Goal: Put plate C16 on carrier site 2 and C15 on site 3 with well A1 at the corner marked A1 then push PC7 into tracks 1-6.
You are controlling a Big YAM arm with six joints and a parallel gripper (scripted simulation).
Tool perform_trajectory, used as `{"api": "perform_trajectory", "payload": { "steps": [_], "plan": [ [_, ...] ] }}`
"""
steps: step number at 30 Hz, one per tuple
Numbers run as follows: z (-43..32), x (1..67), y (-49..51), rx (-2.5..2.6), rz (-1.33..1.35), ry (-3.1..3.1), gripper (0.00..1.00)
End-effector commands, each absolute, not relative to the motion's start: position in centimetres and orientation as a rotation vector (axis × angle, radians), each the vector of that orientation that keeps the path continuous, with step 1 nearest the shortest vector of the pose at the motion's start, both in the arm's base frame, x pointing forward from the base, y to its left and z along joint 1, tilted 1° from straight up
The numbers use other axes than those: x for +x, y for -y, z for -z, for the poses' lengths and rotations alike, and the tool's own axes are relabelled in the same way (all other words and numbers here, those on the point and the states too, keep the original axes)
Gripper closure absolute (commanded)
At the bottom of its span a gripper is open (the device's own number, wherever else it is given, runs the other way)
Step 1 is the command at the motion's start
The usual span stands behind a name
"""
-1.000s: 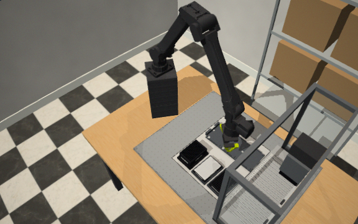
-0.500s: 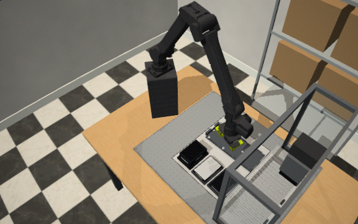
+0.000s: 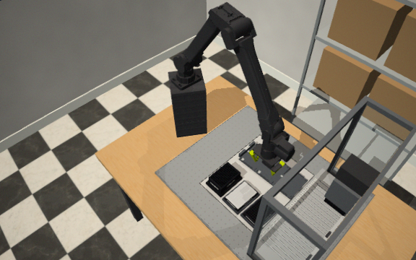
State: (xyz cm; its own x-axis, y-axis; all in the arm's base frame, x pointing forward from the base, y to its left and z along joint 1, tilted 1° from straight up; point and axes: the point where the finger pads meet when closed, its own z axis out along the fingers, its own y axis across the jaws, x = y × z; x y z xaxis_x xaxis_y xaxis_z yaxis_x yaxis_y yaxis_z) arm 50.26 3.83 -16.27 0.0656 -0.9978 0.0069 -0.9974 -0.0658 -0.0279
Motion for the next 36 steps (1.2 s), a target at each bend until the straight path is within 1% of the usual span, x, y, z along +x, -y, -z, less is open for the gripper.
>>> {"api": "perform_trajectory", "payload": {
  "steps": [1, 8, 36],
  "plan": [
    [17.4, 51.0, -3.4, -2.294, 0.051, -2.113, 0.0],
    [18.5, 52.0, -3.5, -2.285, 0.068, -2.105, 0.0],
    [25.5, 51.5, -3.4, -2.289, 0.057, -2.111, 0.0]
  ]
}}
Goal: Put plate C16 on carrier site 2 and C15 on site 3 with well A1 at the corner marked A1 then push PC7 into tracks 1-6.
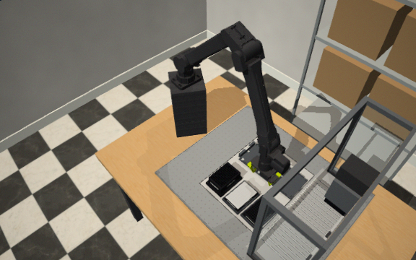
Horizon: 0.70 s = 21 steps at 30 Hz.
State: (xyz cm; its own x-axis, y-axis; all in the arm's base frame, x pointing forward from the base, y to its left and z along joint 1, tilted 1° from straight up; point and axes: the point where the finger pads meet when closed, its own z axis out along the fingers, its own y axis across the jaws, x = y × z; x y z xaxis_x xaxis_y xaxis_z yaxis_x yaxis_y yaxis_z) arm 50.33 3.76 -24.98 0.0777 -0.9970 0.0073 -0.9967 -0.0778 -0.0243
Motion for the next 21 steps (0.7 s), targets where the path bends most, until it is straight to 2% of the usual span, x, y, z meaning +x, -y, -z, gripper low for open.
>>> {"api": "perform_trajectory", "payload": {
  "steps": [1, 7, 20, 21],
  "plan": [
    [25.7, 50.7, -3.3, -2.298, 0.041, -2.119, 0.0],
    [24.5, 51.8, -3.4, -2.284, 0.066, -2.107, 0.0],
    [26.7, 51.7, -3.4, -2.287, 0.06, -2.11, 0.0],
    [27.1, 50.2, -3.3, -2.304, 0.027, -2.125, 0.0]
  ]
}}
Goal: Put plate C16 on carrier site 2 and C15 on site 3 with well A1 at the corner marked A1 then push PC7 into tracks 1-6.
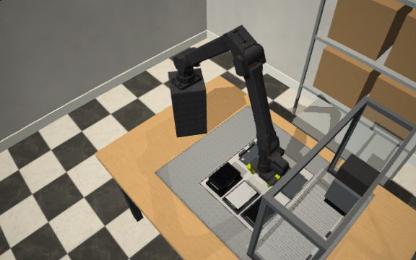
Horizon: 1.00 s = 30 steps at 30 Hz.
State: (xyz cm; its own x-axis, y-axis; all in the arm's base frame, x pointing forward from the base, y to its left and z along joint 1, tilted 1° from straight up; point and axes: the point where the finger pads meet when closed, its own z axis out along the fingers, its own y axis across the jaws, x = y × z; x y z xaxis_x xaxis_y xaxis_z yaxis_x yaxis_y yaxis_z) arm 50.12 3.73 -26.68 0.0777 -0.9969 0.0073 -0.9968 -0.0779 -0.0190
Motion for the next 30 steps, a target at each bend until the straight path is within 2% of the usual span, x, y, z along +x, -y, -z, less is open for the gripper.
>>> {"api": "perform_trajectory", "payload": {
  "steps": [1, 30],
  "plan": [
    [27.2, 50.6, -3.3, -2.299, 0.037, -2.121, 0.0],
    [27.8, 50.7, -4.4, -2.314, 0.039, -2.102, 0.0]
  ]
}}
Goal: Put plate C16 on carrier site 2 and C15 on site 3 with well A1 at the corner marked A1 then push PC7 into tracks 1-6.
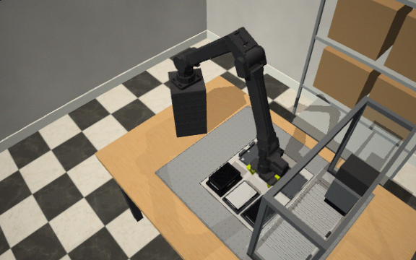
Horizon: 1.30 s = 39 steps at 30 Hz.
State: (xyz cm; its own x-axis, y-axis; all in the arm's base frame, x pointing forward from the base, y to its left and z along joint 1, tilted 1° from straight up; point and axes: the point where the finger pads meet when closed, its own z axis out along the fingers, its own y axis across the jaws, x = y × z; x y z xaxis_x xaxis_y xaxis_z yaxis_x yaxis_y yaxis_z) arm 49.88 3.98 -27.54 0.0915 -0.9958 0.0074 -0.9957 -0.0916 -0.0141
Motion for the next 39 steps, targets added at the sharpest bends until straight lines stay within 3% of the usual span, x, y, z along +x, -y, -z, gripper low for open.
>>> {"api": "perform_trajectory", "payload": {
  "steps": [1, 39],
  "plan": [
    [27.8, 50.7, -4.4, -2.31, 0.04, -2.107, 0.0],
    [27.7, 51.0, -5.9, -2.303, 0.043, -2.101, 0.0]
  ]
}}
